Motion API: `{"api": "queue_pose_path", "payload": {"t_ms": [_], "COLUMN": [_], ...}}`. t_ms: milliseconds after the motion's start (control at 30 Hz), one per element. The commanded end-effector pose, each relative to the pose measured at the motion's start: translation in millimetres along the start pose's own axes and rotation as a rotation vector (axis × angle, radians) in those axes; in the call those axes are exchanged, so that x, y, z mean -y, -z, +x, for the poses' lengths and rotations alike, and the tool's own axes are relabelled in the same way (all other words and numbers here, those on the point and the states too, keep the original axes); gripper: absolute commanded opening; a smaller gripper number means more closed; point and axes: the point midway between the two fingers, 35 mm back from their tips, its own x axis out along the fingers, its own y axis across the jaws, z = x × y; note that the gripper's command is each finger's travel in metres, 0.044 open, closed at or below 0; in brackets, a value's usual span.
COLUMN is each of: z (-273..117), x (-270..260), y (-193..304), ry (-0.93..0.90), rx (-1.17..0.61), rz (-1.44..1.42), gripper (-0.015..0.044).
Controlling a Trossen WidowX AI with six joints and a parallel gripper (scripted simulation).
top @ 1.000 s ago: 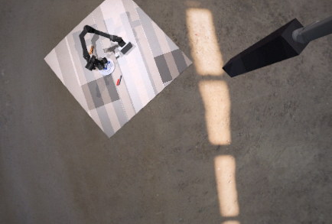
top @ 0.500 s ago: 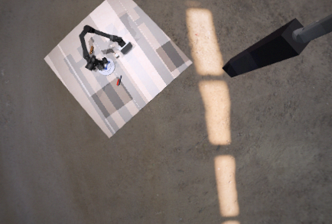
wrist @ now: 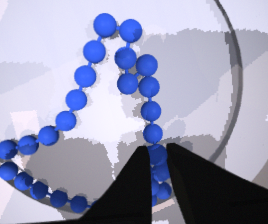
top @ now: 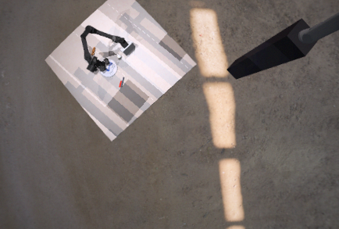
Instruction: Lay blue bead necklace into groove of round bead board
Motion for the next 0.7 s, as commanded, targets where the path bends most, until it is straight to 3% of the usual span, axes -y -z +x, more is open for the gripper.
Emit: {"api": "queue_pose_path", "payload": {"t_ms": [0, 667], "z": [-1.9, -2.5], "x": [2.0, 39.5], "y": [-1.2, -35.1], "ry": [0.001, 0.003], "rx": [0.001, 0.003], "rz": [0.006, 0.008], "gripper": [0.0000, 0.0000]}}
